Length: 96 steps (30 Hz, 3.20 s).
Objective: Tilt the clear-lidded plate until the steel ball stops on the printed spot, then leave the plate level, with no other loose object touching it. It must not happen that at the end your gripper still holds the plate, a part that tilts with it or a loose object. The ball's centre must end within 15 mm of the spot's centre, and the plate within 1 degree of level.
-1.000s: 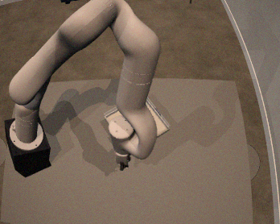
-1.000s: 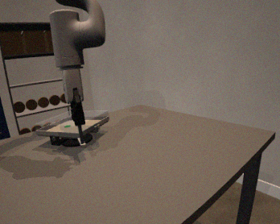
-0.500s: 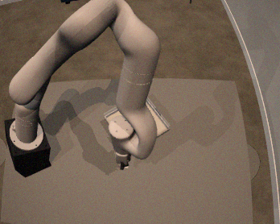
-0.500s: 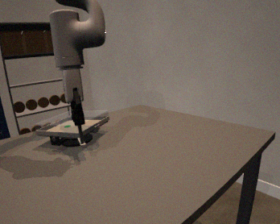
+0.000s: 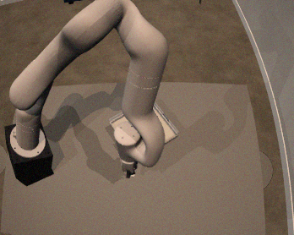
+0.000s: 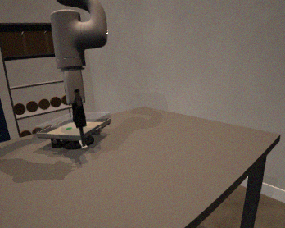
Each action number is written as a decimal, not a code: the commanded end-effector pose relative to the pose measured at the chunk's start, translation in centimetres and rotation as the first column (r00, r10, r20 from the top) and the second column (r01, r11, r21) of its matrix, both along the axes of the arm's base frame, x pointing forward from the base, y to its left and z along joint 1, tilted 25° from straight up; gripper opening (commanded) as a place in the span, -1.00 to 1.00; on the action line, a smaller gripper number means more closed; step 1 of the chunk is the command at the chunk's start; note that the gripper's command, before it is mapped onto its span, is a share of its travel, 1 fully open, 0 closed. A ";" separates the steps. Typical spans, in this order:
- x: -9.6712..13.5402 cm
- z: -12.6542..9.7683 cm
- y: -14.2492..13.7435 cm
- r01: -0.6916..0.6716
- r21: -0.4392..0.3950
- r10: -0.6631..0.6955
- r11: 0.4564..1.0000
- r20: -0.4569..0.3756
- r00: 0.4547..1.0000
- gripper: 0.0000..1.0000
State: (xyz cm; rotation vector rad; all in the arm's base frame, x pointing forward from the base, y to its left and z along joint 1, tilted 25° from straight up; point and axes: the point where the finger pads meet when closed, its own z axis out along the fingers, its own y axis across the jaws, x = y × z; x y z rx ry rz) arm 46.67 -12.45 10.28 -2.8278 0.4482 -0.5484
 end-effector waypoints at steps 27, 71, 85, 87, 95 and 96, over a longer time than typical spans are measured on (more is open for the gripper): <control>0.2 -0.8 -0.2 0.000 0.000 0.000 1.000 0.001 1.000 -1.00; 0.2 -1.0 -0.2 0.000 0.000 0.000 1.000 0.001 1.000 -1.00; 0.2 -0.5 -0.2 0.000 0.000 0.000 1.000 0.001 1.000 -1.00; 0.2 -0.5 -0.2 0.000 0.000 0.000 1.000 0.001 1.000 -1.00; 0.2 -0.5 -0.2 0.000 0.000 0.000 1.000 0.001 1.000 -1.00; 0.2 -0.5 -0.2 0.000 0.000 0.000 1.000 0.001 1.000 -1.00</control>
